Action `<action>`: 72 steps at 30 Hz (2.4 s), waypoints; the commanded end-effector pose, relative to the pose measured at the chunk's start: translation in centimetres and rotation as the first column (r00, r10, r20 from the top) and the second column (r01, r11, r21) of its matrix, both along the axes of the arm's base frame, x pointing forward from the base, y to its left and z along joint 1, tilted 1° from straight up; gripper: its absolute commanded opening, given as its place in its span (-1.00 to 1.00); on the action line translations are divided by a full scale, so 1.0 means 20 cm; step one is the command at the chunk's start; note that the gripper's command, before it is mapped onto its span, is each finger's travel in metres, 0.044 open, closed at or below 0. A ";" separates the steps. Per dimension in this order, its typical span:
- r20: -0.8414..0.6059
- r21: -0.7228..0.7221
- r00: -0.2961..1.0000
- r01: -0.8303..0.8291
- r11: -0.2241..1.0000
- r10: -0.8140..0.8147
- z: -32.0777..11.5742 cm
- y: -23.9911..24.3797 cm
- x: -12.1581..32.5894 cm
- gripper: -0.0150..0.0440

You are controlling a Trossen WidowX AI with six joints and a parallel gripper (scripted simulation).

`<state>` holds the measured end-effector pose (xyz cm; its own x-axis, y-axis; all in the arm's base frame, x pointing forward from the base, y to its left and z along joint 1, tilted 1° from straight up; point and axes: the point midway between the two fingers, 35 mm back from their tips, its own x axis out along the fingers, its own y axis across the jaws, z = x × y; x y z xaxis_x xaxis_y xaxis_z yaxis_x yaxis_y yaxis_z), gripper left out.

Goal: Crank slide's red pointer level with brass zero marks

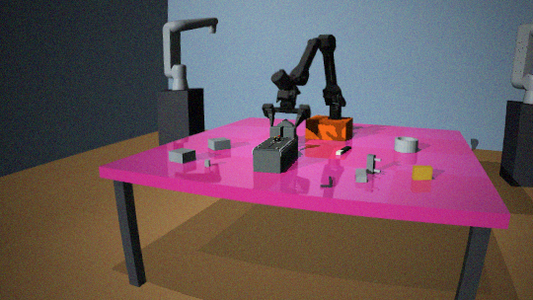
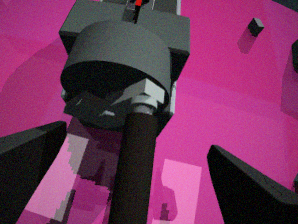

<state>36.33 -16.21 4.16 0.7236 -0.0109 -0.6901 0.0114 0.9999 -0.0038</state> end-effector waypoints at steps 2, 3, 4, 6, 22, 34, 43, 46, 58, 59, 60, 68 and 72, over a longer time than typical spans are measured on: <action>-0.001 -0.002 1.000 -0.006 1.000 0.006 -0.02 0.01 0.00 0.82; -0.001 -0.002 1.000 -0.006 1.000 0.006 -0.02 0.01 0.00 0.73; -0.001 -0.002 1.000 -0.006 1.000 0.006 -0.02 0.01 0.00 0.64; -0.001 -0.002 1.000 -0.006 1.000 0.006 -0.02 0.01 0.00 0.47; -0.001 -0.002 1.000 -0.006 1.000 0.006 -0.02 0.01 0.00 -0.49; -0.001 -0.002 1.000 -0.006 1.000 0.006 -0.05 -0.02 -0.01 -0.49; -0.001 -0.003 1.000 -0.006 1.000 0.006 -0.11 -0.05 -0.01 -0.49; -0.001 -0.003 1.000 -0.006 1.000 0.006 -0.14 -0.06 -0.01 -0.49; -0.001 -0.002 1.000 -0.006 1.000 0.006 -0.24 -0.02 0.00 -0.49; -0.001 -0.002 1.000 -0.006 1.000 0.006 -0.24 -0.01 0.00 -0.49; -0.001 -0.002 1.000 -0.006 1.000 0.006 -0.25 -0.01 0.00 -0.49; -0.001 -0.001 1.000 -0.006 1.000 0.006 -0.29 0.05 0.00 -0.49; -0.001 0.000 1.000 -0.006 1.000 0.006 -0.30 0.08 0.00 -0.49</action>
